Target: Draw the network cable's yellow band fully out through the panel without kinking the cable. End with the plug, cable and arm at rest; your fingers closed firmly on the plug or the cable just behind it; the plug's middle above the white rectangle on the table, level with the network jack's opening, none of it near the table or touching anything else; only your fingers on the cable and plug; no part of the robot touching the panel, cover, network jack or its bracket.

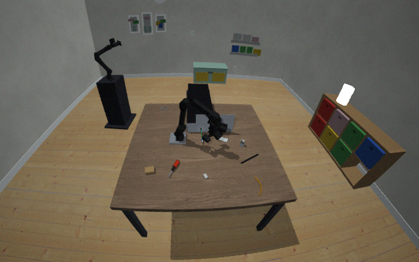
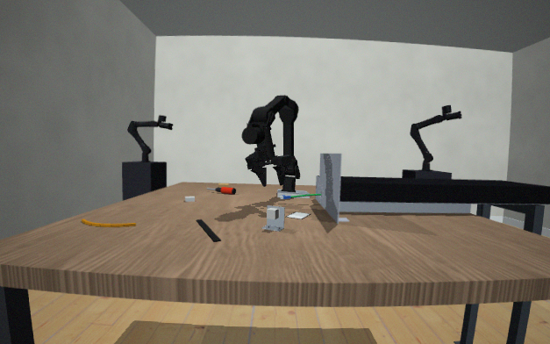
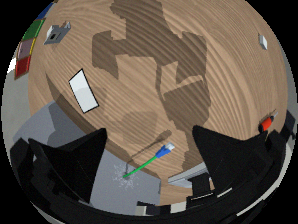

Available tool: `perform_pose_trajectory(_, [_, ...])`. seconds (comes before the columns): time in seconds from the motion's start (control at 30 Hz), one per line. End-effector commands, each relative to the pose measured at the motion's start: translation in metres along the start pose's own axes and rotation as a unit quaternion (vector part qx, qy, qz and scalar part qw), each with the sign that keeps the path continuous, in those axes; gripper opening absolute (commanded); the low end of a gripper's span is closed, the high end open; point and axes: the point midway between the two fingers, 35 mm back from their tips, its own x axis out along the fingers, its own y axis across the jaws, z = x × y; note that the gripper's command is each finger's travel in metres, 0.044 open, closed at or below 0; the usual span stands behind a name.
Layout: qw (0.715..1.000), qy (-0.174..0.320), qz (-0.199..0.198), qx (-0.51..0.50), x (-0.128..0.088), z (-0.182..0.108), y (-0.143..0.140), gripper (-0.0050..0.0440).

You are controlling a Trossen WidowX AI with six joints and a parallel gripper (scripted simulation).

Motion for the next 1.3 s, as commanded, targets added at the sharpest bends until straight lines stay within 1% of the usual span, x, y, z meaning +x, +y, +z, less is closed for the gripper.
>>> perform_pose_trajectory(0.0, [0.999,0.010,0.012,-0.049,0.004,-0.003,0.004,0.0440])
perform_pose_trajectory(0.1, [0.992,0.025,0.031,-0.122,0.011,-0.009,0.007,0.0440])
perform_pose_trajectory(0.2, [0.979,0.037,0.052,-0.195,0.018,-0.016,0.011,0.0440])
perform_pose_trajectory(0.33, [0.953,0.047,0.082,-0.288,0.026,-0.024,0.016,0.0440])
perform_pose_trajectory(0.5, [0.907,0.052,0.124,-0.398,0.035,-0.035,0.022,0.0440])
perform_pose_trajectory(0.57, [0.907,0.052,0.124,-0.398,0.035,-0.035,0.022,0.0440])
perform_pose_trajectory(0.67, [0.874,0.051,0.150,-0.460,0.040,-0.041,0.025,0.0440])
perform_pose_trajectory(0.8, [0.822,0.043,0.184,-0.538,0.046,-0.050,0.030,0.0440])
perform_pose_trajectory(1.07, [0.698,0.007,0.249,-0.671,0.056,-0.068,0.037,0.0440])
perform_pose_trajectory(1.13, [0.698,0.007,0.249,-0.671,0.056,-0.068,0.037,0.0440])
perform_pose_trajectory(1.27, [0.656,-0.007,0.274,-0.704,0.059,-0.074,0.035,0.0440])
